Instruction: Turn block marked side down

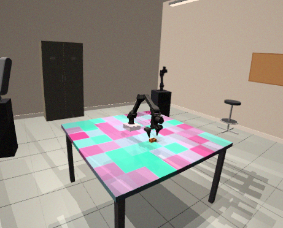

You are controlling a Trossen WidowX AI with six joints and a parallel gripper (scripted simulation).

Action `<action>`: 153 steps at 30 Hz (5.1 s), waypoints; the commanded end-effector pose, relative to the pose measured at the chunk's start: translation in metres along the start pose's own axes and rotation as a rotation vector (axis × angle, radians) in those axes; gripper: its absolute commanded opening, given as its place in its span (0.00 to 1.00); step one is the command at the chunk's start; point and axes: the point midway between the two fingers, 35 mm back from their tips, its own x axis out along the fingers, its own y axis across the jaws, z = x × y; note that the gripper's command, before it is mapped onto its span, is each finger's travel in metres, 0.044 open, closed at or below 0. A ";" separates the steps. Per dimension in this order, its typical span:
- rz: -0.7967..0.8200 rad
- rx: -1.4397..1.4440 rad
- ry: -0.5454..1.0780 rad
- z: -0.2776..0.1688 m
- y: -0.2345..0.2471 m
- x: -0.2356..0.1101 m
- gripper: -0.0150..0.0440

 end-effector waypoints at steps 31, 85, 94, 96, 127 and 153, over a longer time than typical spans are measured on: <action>0.004 0.004 0.015 -0.003 0.001 0.040 0.73; 0.003 0.008 -0.280 0.002 -0.001 0.021 0.25; 0.003 0.007 -0.409 -0.001 0.000 0.021 0.25; 0.003 0.007 -0.438 -0.002 0.000 0.021 0.25; -0.001 0.008 -0.816 0.007 -0.002 0.048 0.25; 0.001 0.007 -1.163 -0.013 0.001 0.048 0.25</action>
